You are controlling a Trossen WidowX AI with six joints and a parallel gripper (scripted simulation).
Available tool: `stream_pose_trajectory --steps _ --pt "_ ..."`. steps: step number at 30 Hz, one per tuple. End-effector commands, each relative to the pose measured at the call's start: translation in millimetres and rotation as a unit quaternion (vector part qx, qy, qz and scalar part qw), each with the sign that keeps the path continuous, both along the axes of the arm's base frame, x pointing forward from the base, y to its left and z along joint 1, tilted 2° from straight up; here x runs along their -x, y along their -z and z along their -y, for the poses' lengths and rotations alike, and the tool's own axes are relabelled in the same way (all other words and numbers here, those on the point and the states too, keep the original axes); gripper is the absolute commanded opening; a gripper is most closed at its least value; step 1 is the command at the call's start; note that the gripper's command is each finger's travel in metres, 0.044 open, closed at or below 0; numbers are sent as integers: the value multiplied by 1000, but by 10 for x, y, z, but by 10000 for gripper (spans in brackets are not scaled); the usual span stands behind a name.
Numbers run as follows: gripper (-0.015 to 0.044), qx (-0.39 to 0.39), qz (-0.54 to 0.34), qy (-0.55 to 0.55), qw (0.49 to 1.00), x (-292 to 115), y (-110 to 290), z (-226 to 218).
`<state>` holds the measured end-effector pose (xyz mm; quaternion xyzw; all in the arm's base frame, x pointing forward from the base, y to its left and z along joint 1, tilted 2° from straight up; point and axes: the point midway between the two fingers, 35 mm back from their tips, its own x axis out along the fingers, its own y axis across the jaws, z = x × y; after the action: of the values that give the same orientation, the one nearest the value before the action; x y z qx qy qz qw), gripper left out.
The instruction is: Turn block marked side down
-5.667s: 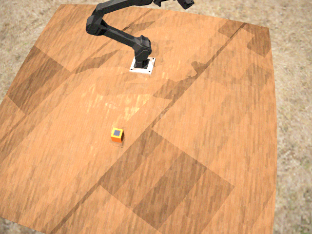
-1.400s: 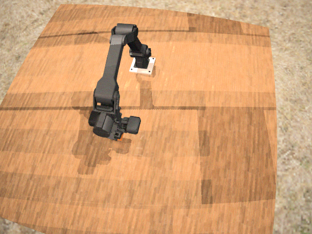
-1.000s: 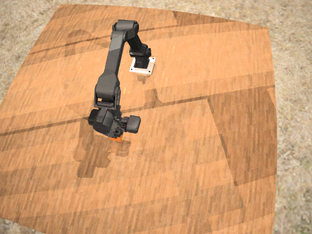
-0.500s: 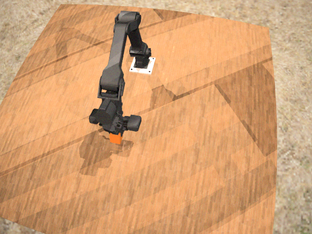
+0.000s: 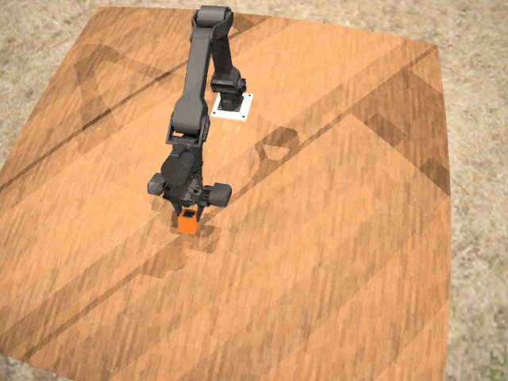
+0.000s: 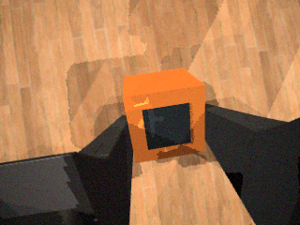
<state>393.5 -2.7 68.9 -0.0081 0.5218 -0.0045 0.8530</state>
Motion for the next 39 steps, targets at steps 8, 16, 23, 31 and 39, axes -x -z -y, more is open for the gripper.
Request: stream_pose_trajectory --steps 8,16,23,31,39 --pt "0 0 36 -3 999 -8 1 -1" --pt "0 -2 100 -2 995 -94 147 2" --pt "0 -2 157 -4 988 -113 242 3" --pt "0 -2 222 -6 975 -71 293 4" --pt "0 -1 280 -7 960 26 286 4"
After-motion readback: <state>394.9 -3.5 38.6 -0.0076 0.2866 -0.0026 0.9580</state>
